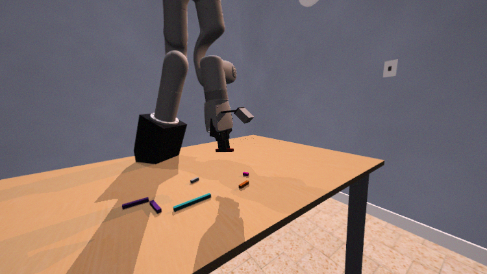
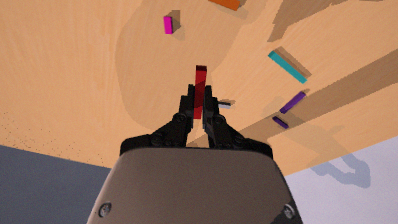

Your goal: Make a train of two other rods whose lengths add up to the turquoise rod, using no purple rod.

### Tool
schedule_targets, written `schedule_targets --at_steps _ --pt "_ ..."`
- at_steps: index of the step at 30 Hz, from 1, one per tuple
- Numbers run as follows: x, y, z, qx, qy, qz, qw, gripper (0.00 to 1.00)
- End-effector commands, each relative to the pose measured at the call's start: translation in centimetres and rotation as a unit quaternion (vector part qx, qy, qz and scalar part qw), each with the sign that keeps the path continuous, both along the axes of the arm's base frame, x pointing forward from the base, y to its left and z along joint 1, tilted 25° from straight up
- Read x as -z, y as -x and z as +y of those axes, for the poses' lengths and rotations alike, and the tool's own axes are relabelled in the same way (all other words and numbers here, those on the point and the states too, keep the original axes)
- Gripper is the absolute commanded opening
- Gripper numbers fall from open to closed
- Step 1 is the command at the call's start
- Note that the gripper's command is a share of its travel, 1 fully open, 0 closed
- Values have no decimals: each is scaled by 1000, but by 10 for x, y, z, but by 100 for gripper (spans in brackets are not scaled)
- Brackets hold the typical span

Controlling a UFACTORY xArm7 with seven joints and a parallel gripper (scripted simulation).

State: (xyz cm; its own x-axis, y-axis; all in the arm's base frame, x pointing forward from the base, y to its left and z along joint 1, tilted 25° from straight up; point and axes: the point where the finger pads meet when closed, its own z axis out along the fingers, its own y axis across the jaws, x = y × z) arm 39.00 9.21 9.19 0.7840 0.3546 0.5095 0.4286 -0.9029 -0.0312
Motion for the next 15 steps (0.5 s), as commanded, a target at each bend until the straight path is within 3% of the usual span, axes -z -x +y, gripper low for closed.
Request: schedule_targets --at_steps 1,12,15 --pt "-2 0 0 -4 16 44 999 4" --pt "-2 -1 -5 -19 24 38 999 4" --pt "-3 -3 -16 -58 45 25 997 4"
